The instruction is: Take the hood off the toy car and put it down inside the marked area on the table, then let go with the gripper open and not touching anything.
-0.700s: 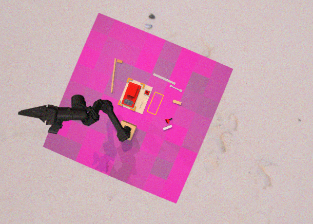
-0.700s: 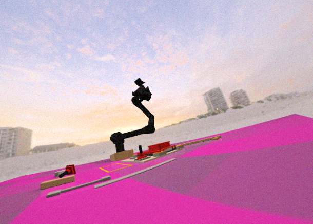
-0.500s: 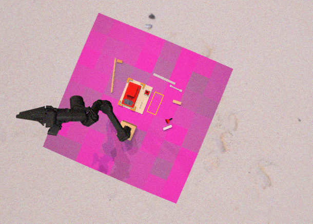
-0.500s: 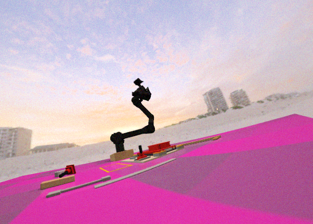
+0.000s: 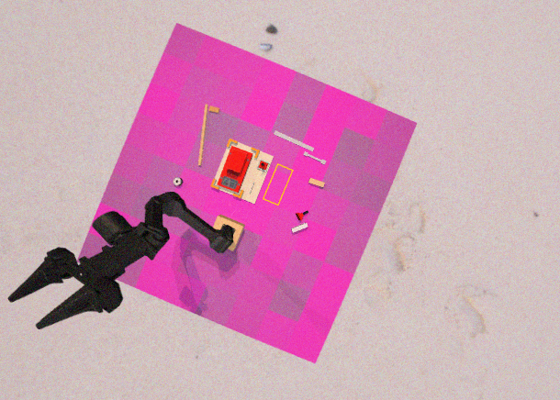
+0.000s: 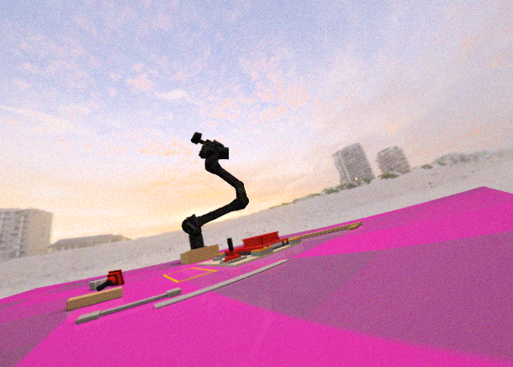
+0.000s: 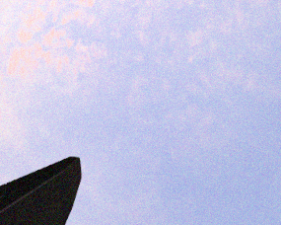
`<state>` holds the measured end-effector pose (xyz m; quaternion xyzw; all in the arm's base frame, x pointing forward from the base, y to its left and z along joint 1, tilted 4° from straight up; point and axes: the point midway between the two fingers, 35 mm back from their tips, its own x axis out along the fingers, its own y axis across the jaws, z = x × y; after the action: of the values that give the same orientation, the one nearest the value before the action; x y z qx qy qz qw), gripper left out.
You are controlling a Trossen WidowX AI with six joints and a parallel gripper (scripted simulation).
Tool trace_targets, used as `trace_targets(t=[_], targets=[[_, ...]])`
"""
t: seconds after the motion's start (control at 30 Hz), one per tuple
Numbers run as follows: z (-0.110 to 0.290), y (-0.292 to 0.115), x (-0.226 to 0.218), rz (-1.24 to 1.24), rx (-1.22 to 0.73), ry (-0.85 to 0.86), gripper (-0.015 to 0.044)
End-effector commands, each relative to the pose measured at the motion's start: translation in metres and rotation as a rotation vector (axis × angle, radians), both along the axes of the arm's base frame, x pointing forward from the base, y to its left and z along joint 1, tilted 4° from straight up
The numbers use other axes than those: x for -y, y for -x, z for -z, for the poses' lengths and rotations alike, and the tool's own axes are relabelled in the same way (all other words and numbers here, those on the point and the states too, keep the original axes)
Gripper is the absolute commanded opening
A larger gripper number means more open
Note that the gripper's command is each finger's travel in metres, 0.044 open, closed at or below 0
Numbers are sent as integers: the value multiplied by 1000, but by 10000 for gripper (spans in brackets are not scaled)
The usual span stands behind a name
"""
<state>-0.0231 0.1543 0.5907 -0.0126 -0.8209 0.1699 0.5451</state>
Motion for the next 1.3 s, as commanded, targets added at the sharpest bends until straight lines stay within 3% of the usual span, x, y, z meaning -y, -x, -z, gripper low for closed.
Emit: trace_targets(t=[0.0,0.3,0.57,0.93,1.27], targets=[[-12,16,36,-9,18,-134,440],[-25,36,145,-54,-3,-501,440],[-19,19,239,-95,-118,-808,440],[16,-48,345,-127,-409,-1170,440],[67,-139,399,-135,-792,-1384,440]])
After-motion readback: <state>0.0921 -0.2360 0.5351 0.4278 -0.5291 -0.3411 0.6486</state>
